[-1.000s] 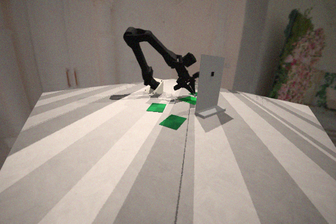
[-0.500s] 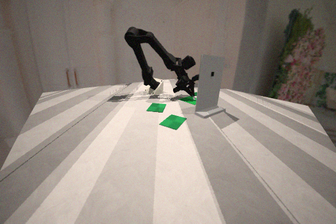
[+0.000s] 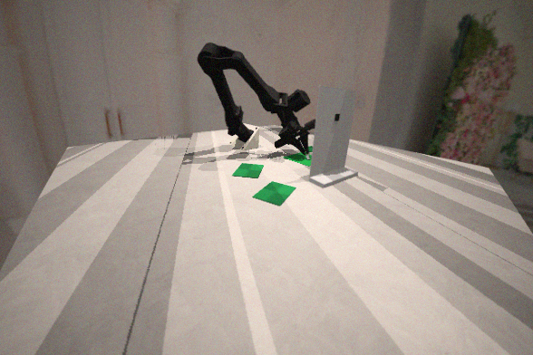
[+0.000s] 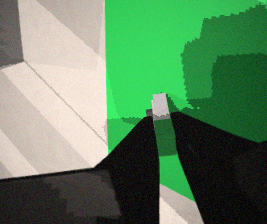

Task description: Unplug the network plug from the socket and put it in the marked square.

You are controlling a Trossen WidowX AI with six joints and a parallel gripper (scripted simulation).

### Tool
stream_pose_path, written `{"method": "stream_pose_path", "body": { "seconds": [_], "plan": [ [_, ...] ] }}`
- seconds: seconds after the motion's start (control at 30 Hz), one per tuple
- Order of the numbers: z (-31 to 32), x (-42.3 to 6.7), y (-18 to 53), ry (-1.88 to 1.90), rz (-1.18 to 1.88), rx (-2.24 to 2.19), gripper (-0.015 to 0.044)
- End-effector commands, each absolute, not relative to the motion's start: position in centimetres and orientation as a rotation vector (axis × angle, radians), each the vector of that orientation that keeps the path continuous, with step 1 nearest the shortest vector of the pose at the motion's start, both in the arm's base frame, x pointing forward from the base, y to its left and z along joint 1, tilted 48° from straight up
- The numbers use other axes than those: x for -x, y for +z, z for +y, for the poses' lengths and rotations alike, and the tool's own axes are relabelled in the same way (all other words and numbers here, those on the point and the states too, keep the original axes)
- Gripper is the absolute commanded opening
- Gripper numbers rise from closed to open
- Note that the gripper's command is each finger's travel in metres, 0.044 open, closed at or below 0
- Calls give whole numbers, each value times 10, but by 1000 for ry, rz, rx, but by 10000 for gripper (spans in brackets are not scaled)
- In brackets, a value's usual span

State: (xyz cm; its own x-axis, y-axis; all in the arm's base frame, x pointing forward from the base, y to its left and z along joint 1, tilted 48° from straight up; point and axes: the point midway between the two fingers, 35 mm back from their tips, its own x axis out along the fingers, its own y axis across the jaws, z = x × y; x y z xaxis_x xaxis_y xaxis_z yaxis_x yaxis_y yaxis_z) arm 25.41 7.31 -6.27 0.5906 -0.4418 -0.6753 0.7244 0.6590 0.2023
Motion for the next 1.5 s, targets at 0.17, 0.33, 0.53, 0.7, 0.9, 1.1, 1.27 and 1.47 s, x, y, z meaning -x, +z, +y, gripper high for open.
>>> {"method": "stream_pose_path", "body": {
  "seconds": [0.17, 0.33, 0.53, 0.7, 0.9, 1.1, 1.27, 1.47],
  "plan": [
    [73, -254, -63, -711, 629, -495, 53],
    [73, -254, -63, -711, 629, -495, 156],
    [74, -253, -62, -711, 630, -495, 156],
    [78, -249, -58, -712, 633, -495, 156],
    [82, -244, -54, -712, 635, -494, 156],
    [85, -239, -50, -712, 637, -493, 156],
    [88, -234, -46, -712, 638, -492, 156],
    [93, -234, -43, -712, 640, -493, 156]
  ]
}}
